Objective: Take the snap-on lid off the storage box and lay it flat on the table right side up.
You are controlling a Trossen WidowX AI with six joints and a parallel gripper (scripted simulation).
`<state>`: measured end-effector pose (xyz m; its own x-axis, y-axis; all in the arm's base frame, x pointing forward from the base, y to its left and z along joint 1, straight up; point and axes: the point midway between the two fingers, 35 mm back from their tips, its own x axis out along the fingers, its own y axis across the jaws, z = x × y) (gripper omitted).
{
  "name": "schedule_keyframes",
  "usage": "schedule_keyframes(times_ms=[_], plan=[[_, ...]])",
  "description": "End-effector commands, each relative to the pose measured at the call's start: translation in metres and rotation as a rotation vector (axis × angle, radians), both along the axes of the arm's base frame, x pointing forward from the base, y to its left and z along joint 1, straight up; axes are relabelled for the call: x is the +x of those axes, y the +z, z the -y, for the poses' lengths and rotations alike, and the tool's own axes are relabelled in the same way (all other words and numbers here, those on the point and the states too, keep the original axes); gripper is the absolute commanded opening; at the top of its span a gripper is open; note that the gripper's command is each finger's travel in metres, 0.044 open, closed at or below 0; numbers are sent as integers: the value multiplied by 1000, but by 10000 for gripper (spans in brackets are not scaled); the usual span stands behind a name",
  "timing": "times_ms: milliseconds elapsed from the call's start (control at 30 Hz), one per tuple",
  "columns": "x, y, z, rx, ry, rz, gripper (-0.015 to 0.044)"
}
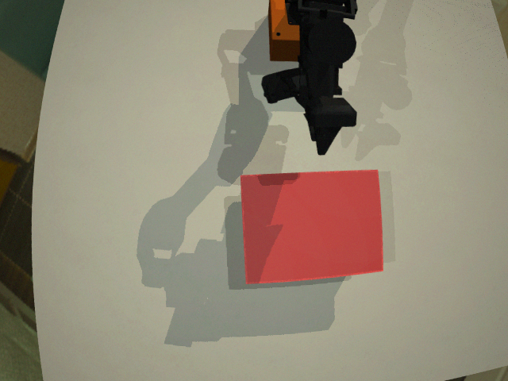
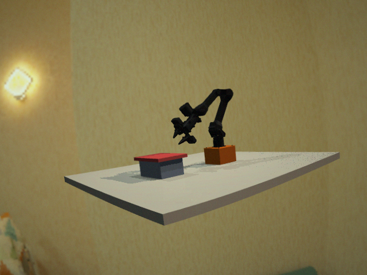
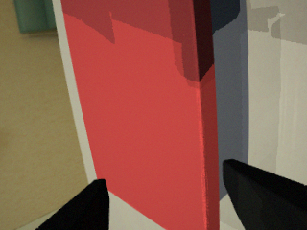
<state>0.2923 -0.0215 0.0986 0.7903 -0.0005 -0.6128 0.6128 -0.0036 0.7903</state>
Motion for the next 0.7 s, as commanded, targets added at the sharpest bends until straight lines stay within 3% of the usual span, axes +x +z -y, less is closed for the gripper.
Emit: schedule_keyframes(times_ms=[0,667], plan=[[-5,-29,0,4,-7,-25,235],[15,-41,0,4,-7,-24,235]])
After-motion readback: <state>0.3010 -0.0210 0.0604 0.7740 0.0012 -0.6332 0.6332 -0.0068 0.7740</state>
